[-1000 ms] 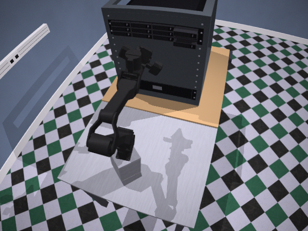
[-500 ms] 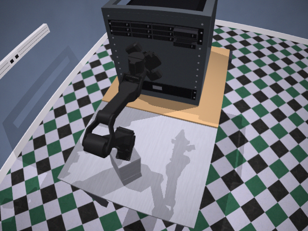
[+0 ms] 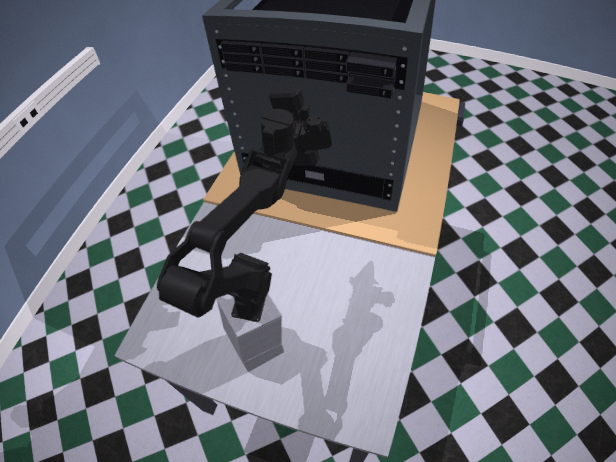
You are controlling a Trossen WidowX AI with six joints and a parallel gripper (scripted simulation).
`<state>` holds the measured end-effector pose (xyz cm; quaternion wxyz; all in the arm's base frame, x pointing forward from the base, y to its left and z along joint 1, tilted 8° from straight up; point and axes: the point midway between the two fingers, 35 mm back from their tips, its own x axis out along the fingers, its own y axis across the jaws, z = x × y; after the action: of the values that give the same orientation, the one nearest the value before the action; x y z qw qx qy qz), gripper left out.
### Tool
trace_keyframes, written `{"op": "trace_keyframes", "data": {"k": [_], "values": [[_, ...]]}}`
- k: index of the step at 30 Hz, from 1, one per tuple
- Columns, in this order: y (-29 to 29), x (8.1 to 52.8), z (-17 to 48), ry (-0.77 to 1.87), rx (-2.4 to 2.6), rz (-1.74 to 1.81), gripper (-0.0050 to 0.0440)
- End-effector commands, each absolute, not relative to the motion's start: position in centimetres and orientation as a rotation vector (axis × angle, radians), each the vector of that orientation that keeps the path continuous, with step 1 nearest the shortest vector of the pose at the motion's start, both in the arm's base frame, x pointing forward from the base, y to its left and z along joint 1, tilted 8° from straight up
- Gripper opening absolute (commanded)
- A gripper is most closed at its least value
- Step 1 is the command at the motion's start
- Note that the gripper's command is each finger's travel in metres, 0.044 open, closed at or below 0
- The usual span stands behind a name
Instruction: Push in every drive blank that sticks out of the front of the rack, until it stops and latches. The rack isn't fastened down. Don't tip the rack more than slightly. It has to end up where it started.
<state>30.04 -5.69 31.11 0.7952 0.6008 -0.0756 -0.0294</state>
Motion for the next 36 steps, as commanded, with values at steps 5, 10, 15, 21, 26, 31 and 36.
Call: {"op": "trace_keyframes", "data": {"k": [5, 10, 15, 21, 26, 31, 36], "values": [[-6.18, 29.56, 31.22, -0.188, 1.428, -0.047, -0.005], [-6.32, 29.5, 31.19, -0.193, 1.461, -0.046, -0.005], [-6.35, 29.49, 31.18, -0.194, 1.468, -0.045, -0.005], [-6.35, 29.48, 31.18, -0.195, 1.469, -0.045, -0.005], [-6.35, 29.48, 31.18, -0.195, 1.469, -0.045, -0.005], [-6.35, 29.48, 31.18, -0.195, 1.469, -0.045, -0.005], [-6.37, 29.6, 31.2, -0.195, 1.469, -0.045, -0.005]]}}
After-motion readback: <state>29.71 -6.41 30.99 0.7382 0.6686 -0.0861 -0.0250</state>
